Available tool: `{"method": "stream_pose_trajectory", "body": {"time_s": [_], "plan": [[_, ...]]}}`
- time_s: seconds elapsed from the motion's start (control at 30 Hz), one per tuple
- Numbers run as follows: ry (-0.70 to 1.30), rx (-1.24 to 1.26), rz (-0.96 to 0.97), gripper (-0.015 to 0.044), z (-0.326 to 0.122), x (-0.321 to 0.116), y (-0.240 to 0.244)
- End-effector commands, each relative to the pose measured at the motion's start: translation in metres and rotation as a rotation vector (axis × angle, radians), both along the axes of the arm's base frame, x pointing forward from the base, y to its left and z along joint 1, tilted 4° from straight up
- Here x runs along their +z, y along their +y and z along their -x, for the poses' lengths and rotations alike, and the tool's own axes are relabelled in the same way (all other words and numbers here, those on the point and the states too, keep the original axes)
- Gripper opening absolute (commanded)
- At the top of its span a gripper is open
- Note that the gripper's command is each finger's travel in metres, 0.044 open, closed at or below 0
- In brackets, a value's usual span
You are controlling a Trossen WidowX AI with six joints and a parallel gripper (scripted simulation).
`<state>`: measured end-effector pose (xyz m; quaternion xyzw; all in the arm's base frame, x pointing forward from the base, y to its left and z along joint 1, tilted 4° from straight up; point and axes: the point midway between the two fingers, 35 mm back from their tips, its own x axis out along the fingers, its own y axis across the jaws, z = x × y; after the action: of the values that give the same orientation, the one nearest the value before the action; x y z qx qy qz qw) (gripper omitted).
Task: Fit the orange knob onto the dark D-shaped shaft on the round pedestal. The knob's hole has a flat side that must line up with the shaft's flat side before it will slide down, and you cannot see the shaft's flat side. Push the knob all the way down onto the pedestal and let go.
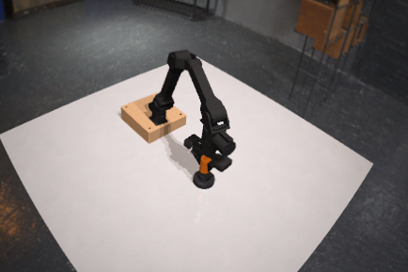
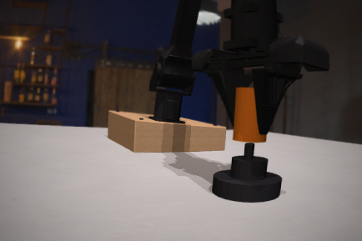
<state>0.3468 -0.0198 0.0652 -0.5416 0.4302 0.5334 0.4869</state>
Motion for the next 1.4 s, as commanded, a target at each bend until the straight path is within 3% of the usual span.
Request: {"method": "stream_pose_trajectory", "body": {"time_s": [0.0,1.37], "plan": [[-0.005,0.017,0.001,0.0000,-0.0018,0.0009,-0.0004],[-0.007,0.069,0.005,0.0000,-0.0015,-0.0006,0.0003]]}}
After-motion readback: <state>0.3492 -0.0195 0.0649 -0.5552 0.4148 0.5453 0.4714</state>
